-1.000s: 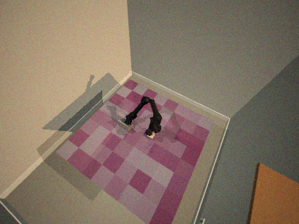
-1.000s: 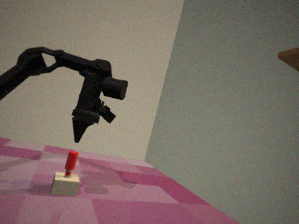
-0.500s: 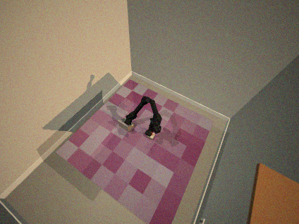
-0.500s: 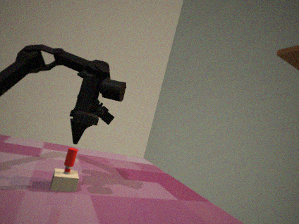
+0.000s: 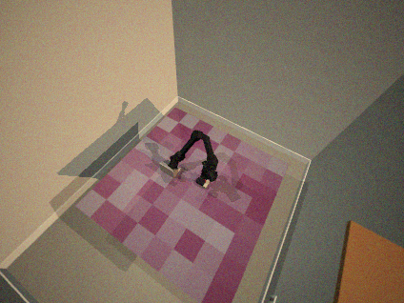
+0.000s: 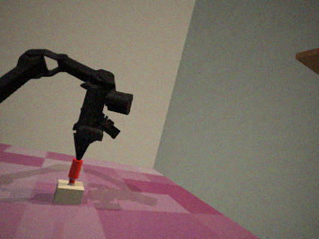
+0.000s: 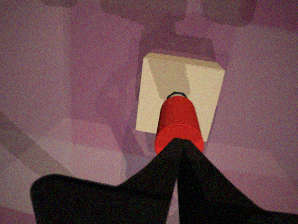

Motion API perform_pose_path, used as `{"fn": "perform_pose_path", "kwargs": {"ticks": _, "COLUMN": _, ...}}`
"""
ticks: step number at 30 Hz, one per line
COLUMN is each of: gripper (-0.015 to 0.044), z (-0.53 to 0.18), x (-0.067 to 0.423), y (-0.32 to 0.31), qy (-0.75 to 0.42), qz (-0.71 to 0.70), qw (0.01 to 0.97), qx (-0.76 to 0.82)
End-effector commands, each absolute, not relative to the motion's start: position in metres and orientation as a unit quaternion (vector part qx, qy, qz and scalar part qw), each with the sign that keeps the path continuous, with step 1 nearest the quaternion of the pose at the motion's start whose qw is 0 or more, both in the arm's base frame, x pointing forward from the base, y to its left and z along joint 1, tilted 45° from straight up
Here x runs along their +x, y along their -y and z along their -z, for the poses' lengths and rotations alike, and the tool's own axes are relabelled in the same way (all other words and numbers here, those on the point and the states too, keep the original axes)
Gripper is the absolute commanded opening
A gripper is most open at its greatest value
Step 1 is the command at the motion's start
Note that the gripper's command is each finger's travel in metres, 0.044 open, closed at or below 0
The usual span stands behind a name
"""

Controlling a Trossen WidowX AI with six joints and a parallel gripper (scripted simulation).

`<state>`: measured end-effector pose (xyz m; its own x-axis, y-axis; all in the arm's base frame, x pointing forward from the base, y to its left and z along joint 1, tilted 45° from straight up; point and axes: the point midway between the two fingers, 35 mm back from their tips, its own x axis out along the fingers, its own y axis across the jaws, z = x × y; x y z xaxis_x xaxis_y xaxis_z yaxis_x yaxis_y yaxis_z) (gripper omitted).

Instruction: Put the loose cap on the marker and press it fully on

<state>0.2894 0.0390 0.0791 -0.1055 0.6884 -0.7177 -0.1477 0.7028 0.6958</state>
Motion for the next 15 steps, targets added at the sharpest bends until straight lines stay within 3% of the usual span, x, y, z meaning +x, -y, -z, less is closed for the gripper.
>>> {"fn": "perform_pose_path", "kwargs": {"ticks": 1, "gripper": 0.0000, "z": -0.074, "x": 0.288, "y": -0.044, "qy": -0.668, "qz": -0.328, "qw": 0.636, "qx": 0.206}}
{"fn": "perform_pose_path", "kwargs": {"ticks": 8, "gripper": 0.0000, "z": -0.080, "x": 0.290, "y": -0.038, "qy": -0.667, "qz": -0.327, "qw": 0.638, "qx": 0.203}}
{"fn": "perform_pose_path", "kwargs": {"ticks": 15, "gripper": 0.0000, "z": -0.140, "x": 0.297, "y": 0.020, "qy": -0.665, "qz": -0.289, "qw": 0.648, "qx": 0.233}}
